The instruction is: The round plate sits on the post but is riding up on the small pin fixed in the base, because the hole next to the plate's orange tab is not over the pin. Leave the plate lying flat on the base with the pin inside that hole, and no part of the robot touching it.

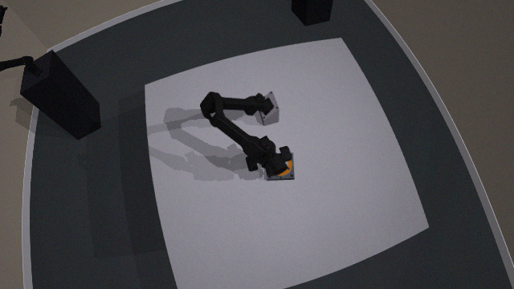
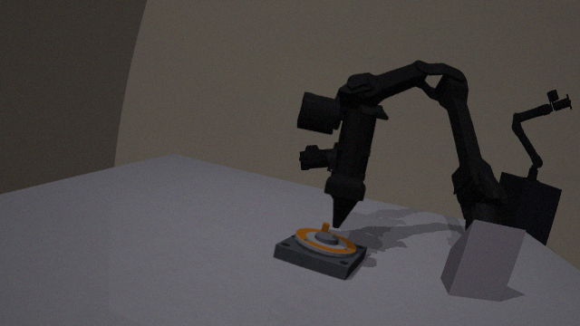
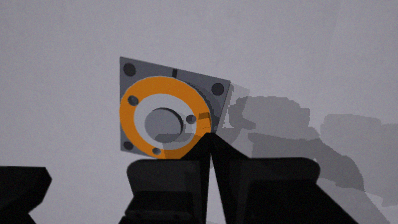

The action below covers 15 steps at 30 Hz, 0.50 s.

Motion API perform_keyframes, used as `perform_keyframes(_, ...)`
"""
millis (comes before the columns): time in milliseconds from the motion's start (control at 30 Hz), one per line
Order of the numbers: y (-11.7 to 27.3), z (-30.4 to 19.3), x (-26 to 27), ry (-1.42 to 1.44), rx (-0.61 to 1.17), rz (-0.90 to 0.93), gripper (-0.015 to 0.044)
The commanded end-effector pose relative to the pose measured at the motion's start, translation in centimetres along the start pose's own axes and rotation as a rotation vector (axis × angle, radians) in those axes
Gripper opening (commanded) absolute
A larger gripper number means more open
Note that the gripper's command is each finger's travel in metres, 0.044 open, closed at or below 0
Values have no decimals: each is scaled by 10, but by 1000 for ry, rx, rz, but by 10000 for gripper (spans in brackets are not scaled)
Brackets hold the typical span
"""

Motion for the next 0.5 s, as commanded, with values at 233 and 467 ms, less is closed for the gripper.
perform_keyframes(233, -3, 11, -2, 3, -2, -6, 0)
perform_keyframes(467, -3, 21, -1, 2, -2, -6, 0)
Point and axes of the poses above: the point midway between the two fingers, 35 mm back from their tips, its own y axis back along the fingers, its own x axis across the jaws, z = x × y, the point moved 1 cm from there along y, back along the fingers, and after that the axes turned 1 degree about y, right-handed, at the moved point
